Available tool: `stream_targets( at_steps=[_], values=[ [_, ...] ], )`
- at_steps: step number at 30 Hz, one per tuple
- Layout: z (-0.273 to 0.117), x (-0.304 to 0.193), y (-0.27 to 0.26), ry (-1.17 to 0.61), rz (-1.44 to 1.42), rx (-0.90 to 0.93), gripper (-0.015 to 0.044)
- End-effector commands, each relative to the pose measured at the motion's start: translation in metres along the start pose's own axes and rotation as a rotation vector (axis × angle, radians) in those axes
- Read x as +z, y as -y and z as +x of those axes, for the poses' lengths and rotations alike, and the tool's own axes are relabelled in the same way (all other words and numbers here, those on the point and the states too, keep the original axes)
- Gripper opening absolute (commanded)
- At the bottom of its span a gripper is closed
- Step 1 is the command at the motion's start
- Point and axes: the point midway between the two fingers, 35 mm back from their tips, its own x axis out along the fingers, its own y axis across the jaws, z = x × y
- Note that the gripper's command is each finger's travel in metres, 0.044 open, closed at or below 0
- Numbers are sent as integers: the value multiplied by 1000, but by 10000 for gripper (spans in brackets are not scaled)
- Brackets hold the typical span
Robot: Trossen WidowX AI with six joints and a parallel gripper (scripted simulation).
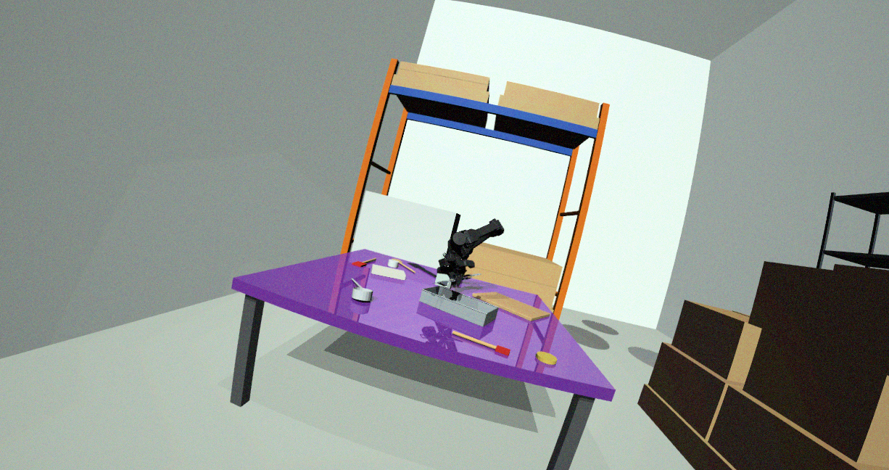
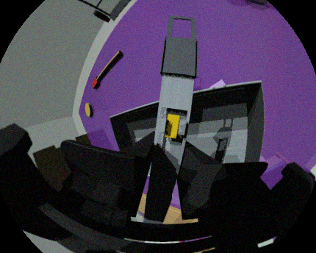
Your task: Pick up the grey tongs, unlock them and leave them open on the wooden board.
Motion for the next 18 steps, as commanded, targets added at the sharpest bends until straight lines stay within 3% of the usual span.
stream_targets(
  at_steps=[1,18],
  values=[
    [3,5,-1,11,-34,-56,-150],
    [3,1,3,-13,-156,-299,-150]
  ],
)
